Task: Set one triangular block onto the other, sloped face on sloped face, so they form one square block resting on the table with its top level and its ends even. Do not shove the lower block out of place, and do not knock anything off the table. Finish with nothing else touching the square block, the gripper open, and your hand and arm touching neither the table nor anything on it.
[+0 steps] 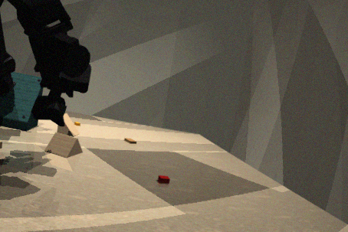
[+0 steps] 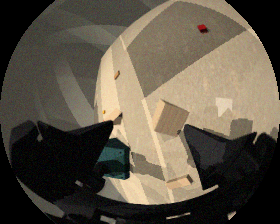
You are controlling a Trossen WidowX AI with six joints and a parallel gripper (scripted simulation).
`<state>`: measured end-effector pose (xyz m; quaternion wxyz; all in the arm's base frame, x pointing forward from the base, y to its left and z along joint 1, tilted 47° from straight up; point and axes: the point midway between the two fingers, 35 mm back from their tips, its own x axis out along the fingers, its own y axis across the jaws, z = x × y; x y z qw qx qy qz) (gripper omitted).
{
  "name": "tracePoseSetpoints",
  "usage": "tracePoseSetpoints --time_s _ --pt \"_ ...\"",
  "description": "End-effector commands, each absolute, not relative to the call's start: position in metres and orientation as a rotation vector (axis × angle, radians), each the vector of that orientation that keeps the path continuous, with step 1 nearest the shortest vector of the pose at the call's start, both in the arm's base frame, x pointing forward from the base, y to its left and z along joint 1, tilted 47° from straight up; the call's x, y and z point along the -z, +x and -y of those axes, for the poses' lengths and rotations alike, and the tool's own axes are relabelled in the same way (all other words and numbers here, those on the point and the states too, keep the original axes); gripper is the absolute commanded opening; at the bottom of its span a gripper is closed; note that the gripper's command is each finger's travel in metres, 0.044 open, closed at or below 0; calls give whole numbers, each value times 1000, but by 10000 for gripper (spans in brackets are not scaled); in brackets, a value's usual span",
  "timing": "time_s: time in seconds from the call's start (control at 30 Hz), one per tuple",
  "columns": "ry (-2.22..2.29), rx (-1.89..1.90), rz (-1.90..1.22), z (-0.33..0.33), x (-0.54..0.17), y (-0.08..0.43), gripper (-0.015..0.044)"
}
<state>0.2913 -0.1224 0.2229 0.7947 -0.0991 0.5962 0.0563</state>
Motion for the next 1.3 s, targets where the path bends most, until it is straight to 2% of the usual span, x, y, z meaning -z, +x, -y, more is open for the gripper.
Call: tracePoseSetpoints --time_s 0.0,0.43,1.27 --pt "-845 -610 -1194 150 -231 285 440" --pt "-1310 -960 -1042 166 -236 279 440" --pt "-1309 -962 -1043 167 -227 283 440"
